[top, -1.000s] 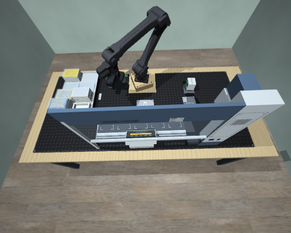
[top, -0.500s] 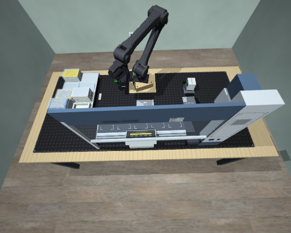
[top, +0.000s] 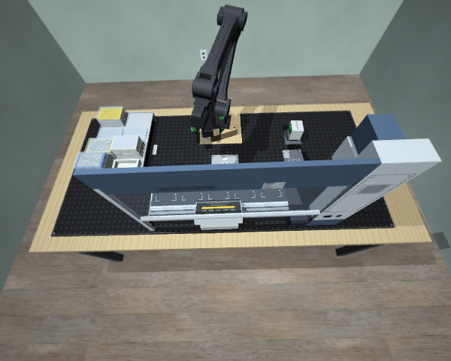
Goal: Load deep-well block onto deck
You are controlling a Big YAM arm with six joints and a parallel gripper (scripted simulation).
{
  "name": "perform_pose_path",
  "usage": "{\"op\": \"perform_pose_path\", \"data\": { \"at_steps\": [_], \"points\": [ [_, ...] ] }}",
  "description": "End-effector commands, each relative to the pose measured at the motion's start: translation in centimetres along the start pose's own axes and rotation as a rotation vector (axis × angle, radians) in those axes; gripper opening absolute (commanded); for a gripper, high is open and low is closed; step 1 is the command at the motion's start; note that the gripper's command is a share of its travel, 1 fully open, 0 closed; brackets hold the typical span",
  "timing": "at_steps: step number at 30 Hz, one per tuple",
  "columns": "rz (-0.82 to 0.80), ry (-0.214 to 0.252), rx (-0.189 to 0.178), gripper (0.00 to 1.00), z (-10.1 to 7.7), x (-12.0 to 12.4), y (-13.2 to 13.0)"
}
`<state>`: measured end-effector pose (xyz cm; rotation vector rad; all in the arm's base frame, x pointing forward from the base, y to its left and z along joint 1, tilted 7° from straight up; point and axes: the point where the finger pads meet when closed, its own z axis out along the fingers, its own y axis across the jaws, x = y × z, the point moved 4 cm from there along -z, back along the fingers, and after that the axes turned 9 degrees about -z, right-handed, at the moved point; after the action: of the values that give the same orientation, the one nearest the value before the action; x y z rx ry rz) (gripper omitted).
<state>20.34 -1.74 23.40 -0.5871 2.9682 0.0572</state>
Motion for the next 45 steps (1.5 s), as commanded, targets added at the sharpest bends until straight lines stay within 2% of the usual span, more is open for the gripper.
{"op": "perform_pose_path", "data": {
  "at_steps": [1, 8, 45],
  "points": [
    [0.059, -0.055, 0.023, 1.00, -2.9, -2.4, 0.7],
    [0.060, -0.061, 0.019, 1.00, -3.2, -3.8, 2.6],
    [0.074, -0.071, 0.022, 1.00, -3.5, -3.6, 2.4]
  ]
}}
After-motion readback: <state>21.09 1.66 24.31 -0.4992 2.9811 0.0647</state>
